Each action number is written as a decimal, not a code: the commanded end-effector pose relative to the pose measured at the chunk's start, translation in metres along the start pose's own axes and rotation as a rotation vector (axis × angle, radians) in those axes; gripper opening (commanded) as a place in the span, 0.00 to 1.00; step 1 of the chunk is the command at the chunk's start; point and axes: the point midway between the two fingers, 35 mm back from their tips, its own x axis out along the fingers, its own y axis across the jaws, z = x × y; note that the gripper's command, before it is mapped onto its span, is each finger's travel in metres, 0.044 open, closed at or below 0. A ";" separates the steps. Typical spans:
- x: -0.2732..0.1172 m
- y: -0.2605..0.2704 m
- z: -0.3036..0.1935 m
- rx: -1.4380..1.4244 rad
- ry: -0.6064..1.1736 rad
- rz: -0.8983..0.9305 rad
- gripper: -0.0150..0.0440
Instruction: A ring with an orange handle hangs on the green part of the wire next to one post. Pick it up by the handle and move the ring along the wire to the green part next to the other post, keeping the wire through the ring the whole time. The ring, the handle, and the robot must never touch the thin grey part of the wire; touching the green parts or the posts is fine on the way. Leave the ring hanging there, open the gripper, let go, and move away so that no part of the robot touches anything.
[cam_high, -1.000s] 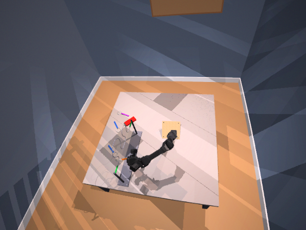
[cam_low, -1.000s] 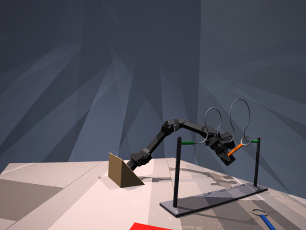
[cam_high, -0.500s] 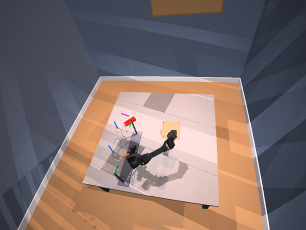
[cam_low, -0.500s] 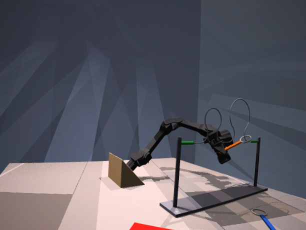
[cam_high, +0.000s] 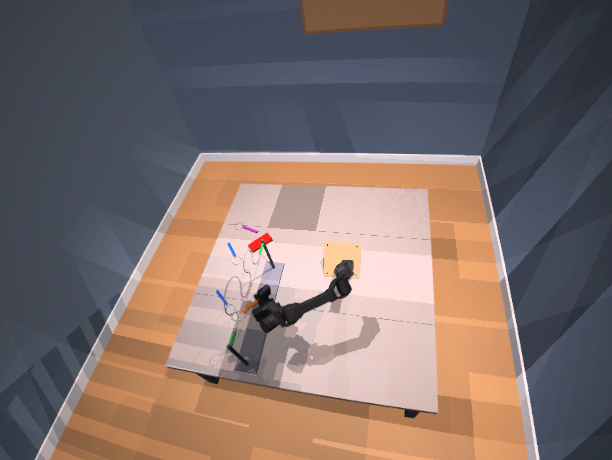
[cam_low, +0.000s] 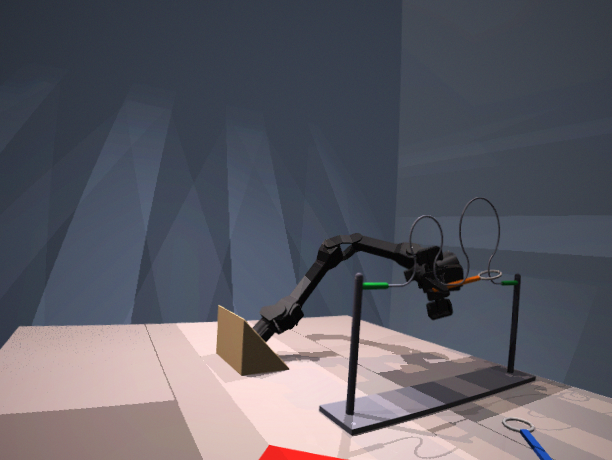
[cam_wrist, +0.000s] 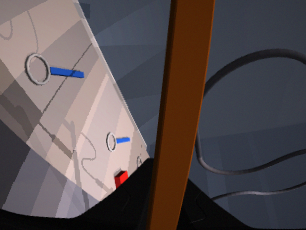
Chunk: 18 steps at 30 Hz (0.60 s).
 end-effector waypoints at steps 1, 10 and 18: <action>-0.002 -0.015 0.000 -0.060 -0.005 -0.044 0.00; -0.003 -0.033 0.002 -0.166 -0.007 -0.104 0.00; -0.004 -0.048 0.006 -0.254 -0.008 -0.152 0.00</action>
